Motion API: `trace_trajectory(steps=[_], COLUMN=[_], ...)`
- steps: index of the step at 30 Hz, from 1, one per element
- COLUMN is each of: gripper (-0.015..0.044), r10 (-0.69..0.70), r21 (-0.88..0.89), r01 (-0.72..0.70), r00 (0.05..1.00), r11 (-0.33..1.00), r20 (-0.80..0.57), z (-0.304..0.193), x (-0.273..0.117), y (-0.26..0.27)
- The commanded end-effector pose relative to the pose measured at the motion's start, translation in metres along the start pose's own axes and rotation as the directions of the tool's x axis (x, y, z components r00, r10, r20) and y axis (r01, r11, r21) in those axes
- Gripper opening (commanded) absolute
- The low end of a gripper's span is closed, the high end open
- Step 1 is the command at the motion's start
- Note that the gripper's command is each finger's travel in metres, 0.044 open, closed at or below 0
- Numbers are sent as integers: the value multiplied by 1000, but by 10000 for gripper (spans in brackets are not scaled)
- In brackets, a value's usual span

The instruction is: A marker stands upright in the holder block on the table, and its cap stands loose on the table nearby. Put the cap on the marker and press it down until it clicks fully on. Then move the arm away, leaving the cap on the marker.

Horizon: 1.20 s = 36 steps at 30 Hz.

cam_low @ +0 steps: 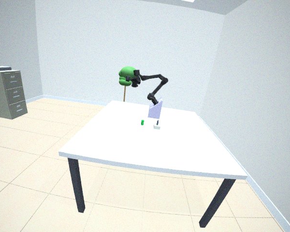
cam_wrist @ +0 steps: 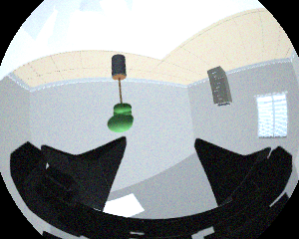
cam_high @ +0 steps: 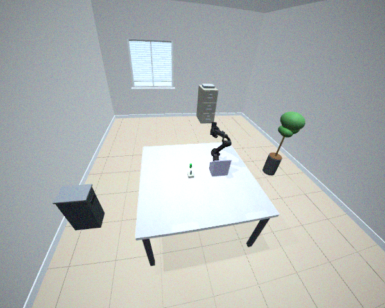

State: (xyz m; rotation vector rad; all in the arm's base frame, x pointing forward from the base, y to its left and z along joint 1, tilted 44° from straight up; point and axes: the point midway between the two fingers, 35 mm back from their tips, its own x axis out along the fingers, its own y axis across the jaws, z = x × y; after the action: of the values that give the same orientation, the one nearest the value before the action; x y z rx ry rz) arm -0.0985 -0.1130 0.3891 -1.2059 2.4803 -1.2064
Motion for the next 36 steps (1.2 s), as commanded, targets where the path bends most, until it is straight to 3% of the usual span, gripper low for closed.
trace_trajectory(steps=[1, 6, 12, 20, 30, 36], gripper=[374, 242, 242, 242, 242, 242], r10=[-4, -99, -183, -202, -81, 22], r21=[5, 145, 298, 347, 196, 85], r01=[4, 65, 22, -115, -289, -383], r00=[1000, 967, 831, 631, 365, 267], r11=[1000, 987, 954, 931, 937, 920], r20=[9, 236, 525, 749, 928, 963], z=[2, 67, 158, 235, 308, 330], x=[1, 4, -27, -92, -203, -270], y=[-2, -41, -86, -109, -89, -61])
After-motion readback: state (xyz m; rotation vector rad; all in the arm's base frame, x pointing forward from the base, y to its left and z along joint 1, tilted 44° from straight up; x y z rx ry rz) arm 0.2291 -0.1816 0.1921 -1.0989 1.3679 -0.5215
